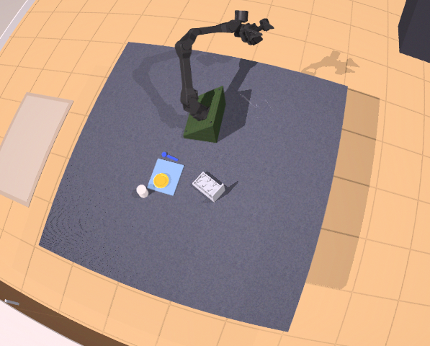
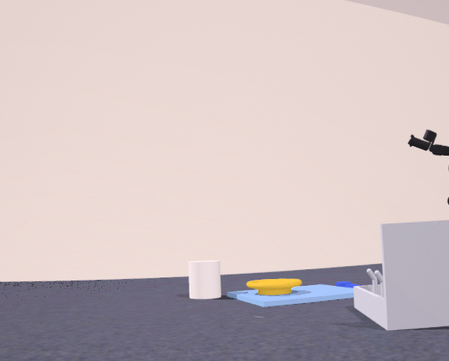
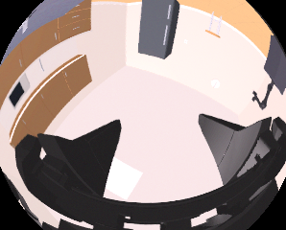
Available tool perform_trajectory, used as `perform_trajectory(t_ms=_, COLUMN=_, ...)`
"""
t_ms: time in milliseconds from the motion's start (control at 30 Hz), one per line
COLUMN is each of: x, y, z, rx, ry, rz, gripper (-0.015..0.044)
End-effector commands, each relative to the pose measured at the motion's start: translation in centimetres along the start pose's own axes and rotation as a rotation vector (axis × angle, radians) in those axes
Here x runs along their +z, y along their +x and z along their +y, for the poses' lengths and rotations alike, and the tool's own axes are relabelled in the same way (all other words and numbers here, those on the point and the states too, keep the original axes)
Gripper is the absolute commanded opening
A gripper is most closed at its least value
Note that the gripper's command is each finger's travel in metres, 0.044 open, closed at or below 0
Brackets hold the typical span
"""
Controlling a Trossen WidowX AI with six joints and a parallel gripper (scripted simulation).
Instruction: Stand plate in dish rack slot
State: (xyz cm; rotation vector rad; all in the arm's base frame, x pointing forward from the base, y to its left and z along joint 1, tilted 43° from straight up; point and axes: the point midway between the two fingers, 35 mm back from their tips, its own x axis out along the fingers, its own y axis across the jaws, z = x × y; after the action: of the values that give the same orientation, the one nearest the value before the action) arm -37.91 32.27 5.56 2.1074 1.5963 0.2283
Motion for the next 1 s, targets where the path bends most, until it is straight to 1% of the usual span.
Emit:
perform_trajectory(t_ms=0, x=0.0, y=0.0, z=0.0, rx=-0.001, ry=0.003, rz=-0.001, gripper=0.0400)
perform_trajectory(t_ms=133, x=0.4, y=1.0, z=0.2, rx=-0.011, ry=0.055, rz=-0.029, gripper=0.0400)
perform_trajectory(t_ms=367, x=0.7, y=4.0, z=1.8, rx=0.021, ry=0.140, rz=-0.077, gripper=0.0400)
perform_trajectory(t_ms=700, x=1.3, y=10.6, z=7.0, rx=0.145, ry=0.319, rz=-0.155, gripper=0.0400)
perform_trajectory(t_ms=867, x=1.7, y=12.4, z=8.8, rx=0.192, ry=0.382, rz=-0.172, gripper=0.0400)
perform_trajectory(t_ms=967, x=2.2, y=14.1, z=10.6, rx=0.238, ry=0.436, rz=-0.193, gripper=0.0400)
